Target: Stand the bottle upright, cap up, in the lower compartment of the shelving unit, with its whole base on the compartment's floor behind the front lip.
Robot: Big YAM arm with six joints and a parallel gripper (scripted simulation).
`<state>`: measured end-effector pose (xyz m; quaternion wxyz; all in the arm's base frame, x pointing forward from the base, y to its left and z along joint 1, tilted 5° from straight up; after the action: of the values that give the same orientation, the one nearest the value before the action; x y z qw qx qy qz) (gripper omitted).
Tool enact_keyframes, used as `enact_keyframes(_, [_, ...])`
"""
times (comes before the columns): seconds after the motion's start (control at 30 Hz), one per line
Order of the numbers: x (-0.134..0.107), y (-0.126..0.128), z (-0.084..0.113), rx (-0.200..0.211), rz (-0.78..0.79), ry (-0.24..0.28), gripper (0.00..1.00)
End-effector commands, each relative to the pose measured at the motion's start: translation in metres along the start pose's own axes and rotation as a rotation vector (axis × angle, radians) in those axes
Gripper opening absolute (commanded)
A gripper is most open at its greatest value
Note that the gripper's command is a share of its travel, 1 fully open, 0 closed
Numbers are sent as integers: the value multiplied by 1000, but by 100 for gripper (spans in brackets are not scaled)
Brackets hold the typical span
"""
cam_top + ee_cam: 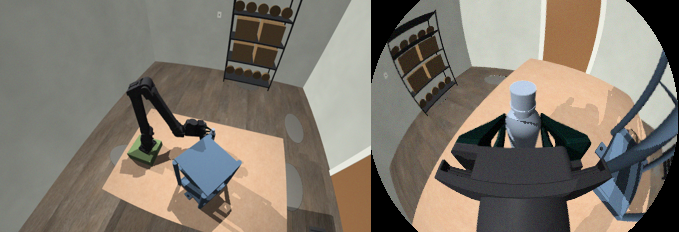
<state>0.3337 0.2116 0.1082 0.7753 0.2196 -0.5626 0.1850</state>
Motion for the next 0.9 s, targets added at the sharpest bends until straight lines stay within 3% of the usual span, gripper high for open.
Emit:
enact_keyframes(0.0, [33,-1,-9,1,3,-65,31])
enact_keyframes(0.87, [37,-3,-10,-3,6,-83,31])
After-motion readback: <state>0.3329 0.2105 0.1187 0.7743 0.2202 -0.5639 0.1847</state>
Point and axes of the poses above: the point where the finger pads meet when closed, its own z axis back along the fingers, its own y axis across the jaws, x = y × z, the point moved 8 cm from there along z, back along the fingers, and after that the axes turned 3 degrees about -z, right-handed, at the moved point
